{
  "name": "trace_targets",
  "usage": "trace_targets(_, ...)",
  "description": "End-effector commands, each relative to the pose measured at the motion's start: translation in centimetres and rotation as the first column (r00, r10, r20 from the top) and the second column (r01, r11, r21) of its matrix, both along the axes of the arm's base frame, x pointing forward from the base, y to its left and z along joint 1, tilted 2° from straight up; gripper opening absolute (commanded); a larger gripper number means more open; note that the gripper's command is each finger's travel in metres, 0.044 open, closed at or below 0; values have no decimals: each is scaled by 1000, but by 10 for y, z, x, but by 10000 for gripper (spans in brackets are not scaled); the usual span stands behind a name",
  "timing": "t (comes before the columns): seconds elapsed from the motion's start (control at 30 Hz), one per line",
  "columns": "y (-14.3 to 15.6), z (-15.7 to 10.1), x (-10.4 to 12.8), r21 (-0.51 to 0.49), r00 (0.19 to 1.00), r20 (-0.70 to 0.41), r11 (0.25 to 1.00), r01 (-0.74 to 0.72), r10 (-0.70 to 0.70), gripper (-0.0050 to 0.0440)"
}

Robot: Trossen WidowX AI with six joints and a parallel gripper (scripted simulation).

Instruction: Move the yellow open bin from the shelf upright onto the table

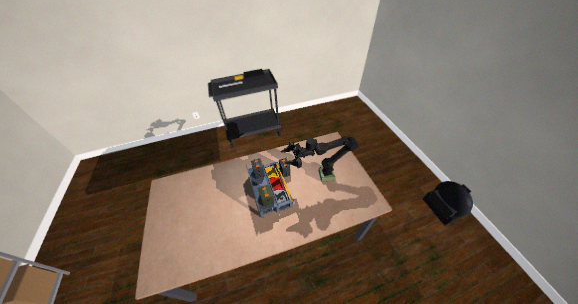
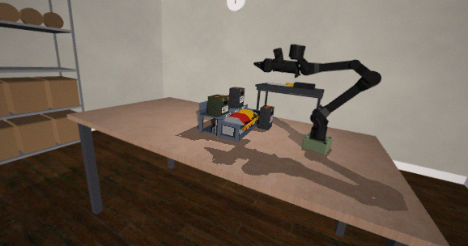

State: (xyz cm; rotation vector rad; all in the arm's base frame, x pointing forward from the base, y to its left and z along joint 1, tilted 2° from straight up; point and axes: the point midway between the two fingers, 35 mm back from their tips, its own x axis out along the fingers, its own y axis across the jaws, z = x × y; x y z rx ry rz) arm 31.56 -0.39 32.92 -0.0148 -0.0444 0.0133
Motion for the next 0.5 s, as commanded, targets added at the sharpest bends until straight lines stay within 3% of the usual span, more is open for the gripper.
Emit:
trace_targets(0.0,-3,7,-2,16,1000,24,1000,13,-13,440)
trace_targets(0.17,-3,7,-2,16,1000,24,1000,13,-13,440)
trace_targets(0.33,-6,6,-56,7,1000,22,1000,5,-5,440)
trace_targets(0.47,-6,6,-56,7,1000,22,1000,5,-5,440)
